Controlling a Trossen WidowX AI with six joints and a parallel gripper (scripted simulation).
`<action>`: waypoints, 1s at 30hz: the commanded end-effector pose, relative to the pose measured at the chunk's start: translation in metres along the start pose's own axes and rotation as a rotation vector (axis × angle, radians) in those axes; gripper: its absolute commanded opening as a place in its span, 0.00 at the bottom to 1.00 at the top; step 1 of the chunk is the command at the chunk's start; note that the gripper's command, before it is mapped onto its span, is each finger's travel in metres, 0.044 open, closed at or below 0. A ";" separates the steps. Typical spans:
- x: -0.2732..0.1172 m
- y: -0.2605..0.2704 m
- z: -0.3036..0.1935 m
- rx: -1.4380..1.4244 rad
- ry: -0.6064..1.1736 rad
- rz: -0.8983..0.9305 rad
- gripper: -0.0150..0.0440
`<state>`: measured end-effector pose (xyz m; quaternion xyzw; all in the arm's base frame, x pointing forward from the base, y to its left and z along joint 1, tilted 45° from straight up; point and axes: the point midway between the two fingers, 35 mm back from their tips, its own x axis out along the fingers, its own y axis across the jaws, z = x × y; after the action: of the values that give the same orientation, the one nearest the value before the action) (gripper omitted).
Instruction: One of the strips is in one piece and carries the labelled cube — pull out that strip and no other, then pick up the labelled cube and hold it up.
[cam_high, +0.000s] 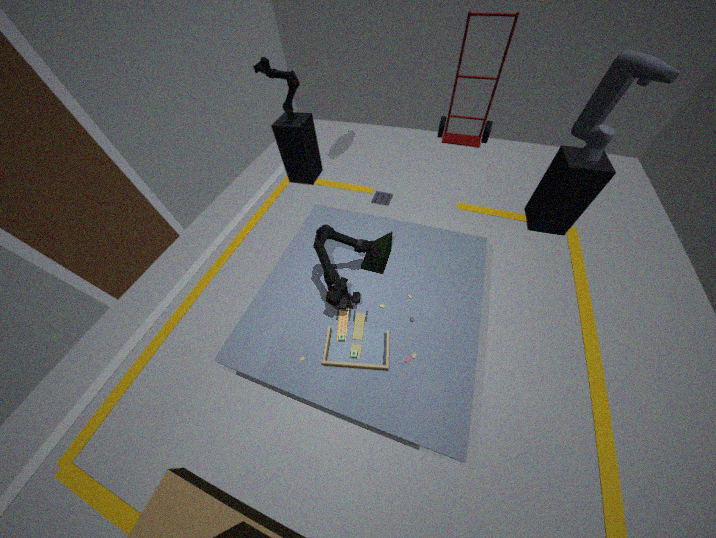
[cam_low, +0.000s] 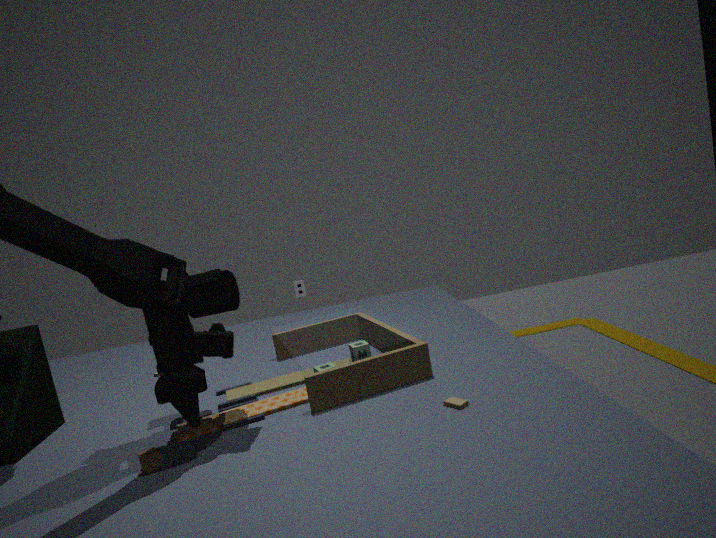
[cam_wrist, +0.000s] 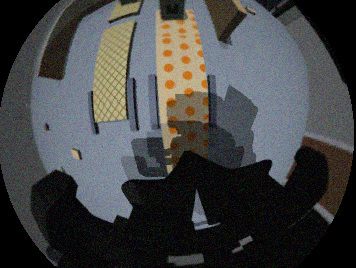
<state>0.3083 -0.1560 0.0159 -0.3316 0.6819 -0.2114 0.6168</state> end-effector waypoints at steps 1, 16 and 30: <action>0.005 0.002 -0.013 -0.010 0.022 0.006 0.25; 0.004 0.003 -0.035 -0.011 0.023 0.006 0.25; 0.004 0.004 -0.056 -0.012 0.024 0.006 0.25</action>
<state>0.2655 -0.1604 0.0223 -0.3324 0.6817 -0.2109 0.6167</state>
